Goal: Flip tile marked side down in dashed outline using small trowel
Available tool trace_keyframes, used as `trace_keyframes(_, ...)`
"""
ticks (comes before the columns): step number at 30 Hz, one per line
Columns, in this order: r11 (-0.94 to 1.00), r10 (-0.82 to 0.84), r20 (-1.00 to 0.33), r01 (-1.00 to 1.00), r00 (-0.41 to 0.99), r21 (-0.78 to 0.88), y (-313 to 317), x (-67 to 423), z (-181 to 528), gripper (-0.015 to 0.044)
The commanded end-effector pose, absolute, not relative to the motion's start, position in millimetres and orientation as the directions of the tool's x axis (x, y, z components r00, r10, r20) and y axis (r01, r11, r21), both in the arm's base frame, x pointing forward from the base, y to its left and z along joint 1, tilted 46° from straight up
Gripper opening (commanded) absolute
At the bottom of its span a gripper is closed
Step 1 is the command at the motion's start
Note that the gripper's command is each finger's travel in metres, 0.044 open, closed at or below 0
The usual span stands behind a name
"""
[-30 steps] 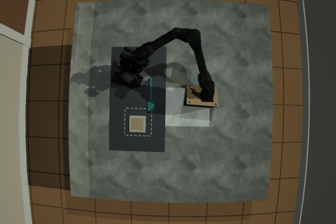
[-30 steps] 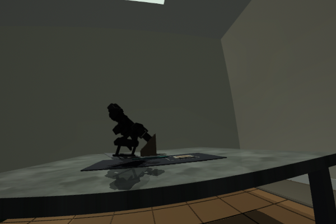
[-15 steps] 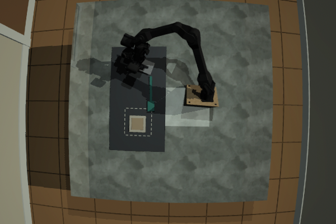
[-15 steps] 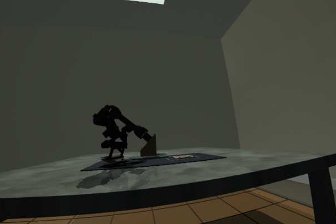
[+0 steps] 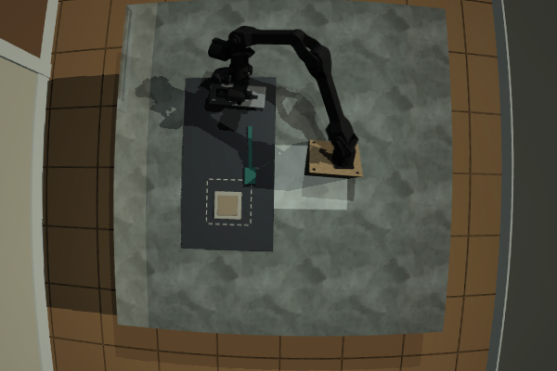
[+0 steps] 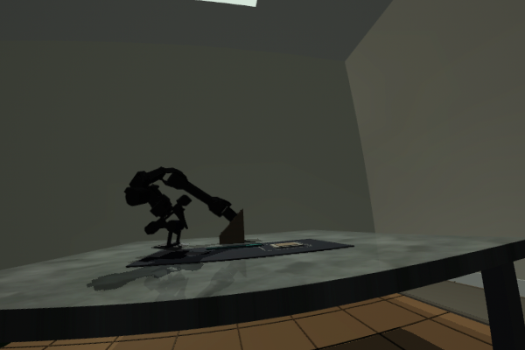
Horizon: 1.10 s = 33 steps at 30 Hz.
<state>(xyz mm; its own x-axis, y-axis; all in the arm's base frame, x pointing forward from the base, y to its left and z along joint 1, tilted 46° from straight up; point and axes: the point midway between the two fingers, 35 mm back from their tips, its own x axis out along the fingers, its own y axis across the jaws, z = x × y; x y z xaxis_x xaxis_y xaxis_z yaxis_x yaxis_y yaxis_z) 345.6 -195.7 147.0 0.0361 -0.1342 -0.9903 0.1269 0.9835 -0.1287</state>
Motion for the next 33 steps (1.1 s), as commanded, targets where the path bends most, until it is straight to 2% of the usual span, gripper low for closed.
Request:
trace_keyframes(1,0.996,-0.071,-0.997,0.061,0.014,-0.07,-197,335,160,0.0)
trace_keyframes(7,1.0,0.008,-1.0,-0.011,-0.021,0.009,-200,316,178,0.0)
trace_keyframes(33,0.999,0.039,-0.997,-0.012,-0.064,0.04,-222,314,156,0.0)
